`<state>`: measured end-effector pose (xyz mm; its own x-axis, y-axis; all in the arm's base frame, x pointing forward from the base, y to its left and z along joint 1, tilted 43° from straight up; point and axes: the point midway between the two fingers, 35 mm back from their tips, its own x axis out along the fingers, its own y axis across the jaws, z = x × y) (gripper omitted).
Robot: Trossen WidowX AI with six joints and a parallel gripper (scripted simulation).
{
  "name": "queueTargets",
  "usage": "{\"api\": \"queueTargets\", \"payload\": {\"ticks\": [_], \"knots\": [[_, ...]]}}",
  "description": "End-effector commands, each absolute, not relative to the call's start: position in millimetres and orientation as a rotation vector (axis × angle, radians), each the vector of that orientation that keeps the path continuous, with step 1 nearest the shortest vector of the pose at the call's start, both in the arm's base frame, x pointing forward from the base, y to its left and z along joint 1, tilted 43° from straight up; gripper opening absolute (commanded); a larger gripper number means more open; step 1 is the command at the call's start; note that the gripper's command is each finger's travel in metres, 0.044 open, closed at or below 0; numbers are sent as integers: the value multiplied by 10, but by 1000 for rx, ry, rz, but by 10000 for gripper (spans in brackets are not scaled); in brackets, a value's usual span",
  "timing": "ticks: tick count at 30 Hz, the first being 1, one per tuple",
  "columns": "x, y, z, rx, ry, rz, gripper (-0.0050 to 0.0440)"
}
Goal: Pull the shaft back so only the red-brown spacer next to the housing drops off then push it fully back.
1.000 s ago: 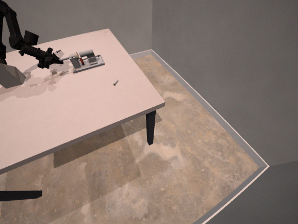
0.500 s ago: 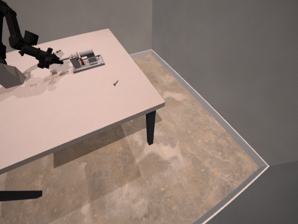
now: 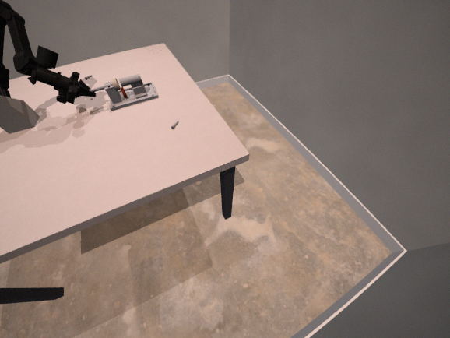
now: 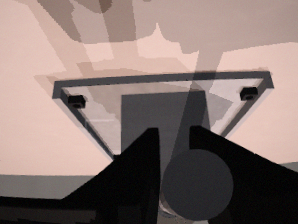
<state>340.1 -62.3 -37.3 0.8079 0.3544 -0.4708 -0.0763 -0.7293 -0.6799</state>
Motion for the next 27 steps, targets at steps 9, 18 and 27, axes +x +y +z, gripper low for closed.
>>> {"api": "queueTargets", "payload": {"ticks": [9, 18, 27], "knots": [[3436, -633, -357, -2274, -206, 771, 0], [3454, -638, -353, -2274, -206, 771, 0], [3478, -643, -348, -2274, -206, 771, 0]]}}
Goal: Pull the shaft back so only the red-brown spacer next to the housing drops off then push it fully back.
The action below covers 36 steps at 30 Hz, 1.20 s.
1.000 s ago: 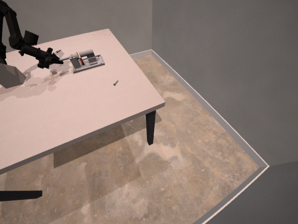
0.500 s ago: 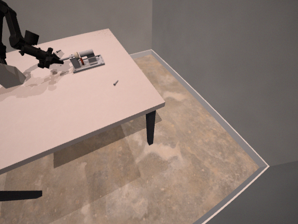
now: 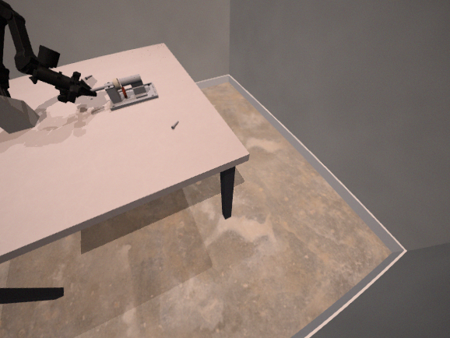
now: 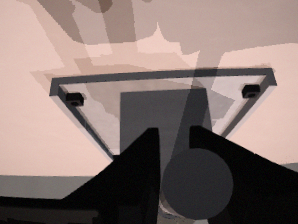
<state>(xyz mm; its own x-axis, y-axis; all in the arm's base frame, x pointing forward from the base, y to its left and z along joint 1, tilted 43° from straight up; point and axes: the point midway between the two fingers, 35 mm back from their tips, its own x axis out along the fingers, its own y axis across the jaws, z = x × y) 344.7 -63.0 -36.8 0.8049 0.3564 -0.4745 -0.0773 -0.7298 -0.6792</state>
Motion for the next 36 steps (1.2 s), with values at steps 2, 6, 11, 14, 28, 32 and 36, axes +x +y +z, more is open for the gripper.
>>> {"api": "queueTargets", "payload": {"ticks": [2, 6, 11, 14, 28, 32, 36], "knots": [[3483, -644, -347, -2274, -206, 771, 0], [3488, -646, -347, -2274, -206, 771, 0], [3502, -649, -347, -2274, -206, 771, 0], [3510, -651, -347, -2274, -206, 771, 0], [3542, -656, -346, -2274, -206, 771, 0], [3552, -658, -345, -2274, -206, 771, 0], [3563, -660, -344, -2274, -206, 771, 0]]}}
